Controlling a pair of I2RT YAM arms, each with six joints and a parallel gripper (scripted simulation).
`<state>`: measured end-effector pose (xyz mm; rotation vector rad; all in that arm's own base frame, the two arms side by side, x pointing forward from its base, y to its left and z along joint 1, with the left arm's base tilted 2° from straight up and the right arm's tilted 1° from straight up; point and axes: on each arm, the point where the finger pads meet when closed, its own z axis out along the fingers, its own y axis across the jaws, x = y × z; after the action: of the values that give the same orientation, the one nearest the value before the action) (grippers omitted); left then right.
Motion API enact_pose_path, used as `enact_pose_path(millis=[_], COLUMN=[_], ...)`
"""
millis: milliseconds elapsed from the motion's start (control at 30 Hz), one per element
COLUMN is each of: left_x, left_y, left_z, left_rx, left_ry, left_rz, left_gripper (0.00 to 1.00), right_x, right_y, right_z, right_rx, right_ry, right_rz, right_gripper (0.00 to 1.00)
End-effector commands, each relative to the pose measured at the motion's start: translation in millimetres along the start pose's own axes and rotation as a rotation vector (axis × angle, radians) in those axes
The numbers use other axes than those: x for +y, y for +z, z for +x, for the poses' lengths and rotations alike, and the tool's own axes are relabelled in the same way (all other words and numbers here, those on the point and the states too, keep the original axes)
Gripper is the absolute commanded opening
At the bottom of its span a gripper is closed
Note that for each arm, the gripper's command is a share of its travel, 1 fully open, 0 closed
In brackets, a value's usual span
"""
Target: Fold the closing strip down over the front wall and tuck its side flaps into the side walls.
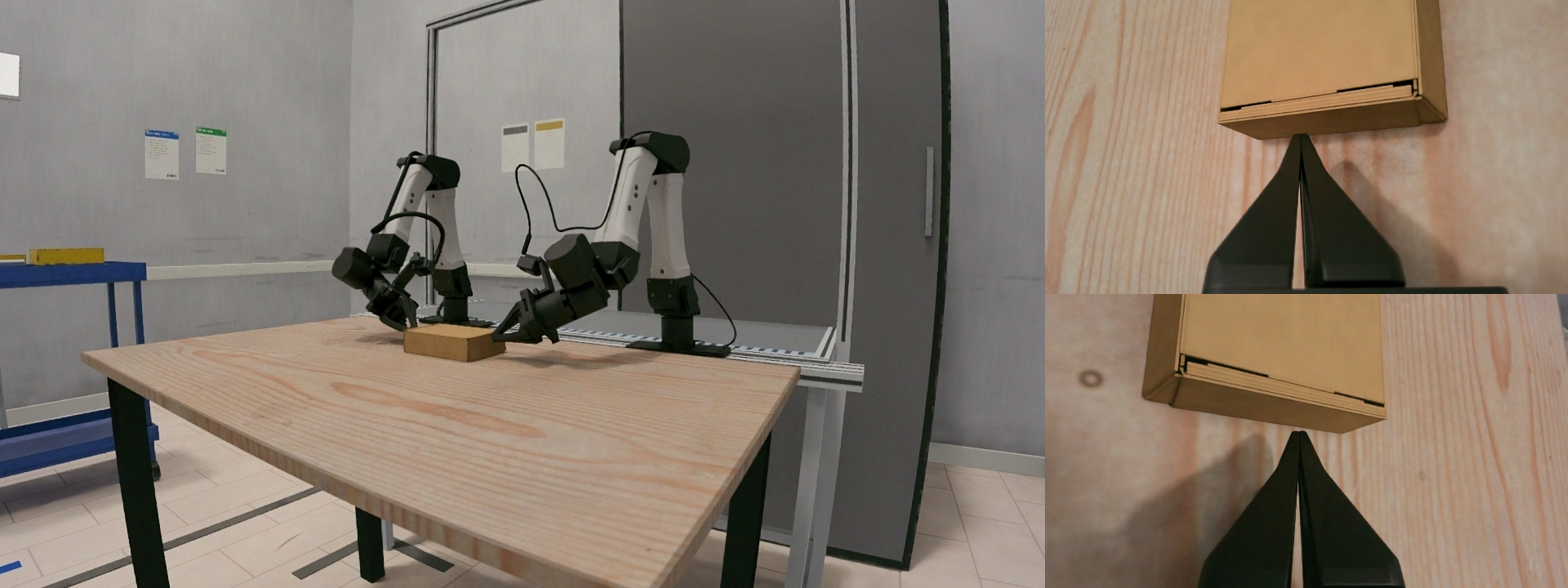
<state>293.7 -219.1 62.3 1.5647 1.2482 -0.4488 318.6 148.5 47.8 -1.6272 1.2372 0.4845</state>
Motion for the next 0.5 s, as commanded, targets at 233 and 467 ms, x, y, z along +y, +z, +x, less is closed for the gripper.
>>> enact_pose_path(millis=[233,467], left_x=[3.6,6.7], left_y=[-11.1,-19.0], left_z=[-1.3,-3.2], left_rx=[-0.004,-0.006], left_ry=[-0.08,-0.125], left_rz=[0.052,0.078], left_gripper=[0.01,0.01], right_x=[0.3,-1.4], right_y=[-9.9,-17.1], right_z=[1.9,2.4], right_rx=[-0.008,-0.005], right_ry=[0.091,0.142], right_rz=[-0.06,-0.09], right_gripper=[0.01,0.01])
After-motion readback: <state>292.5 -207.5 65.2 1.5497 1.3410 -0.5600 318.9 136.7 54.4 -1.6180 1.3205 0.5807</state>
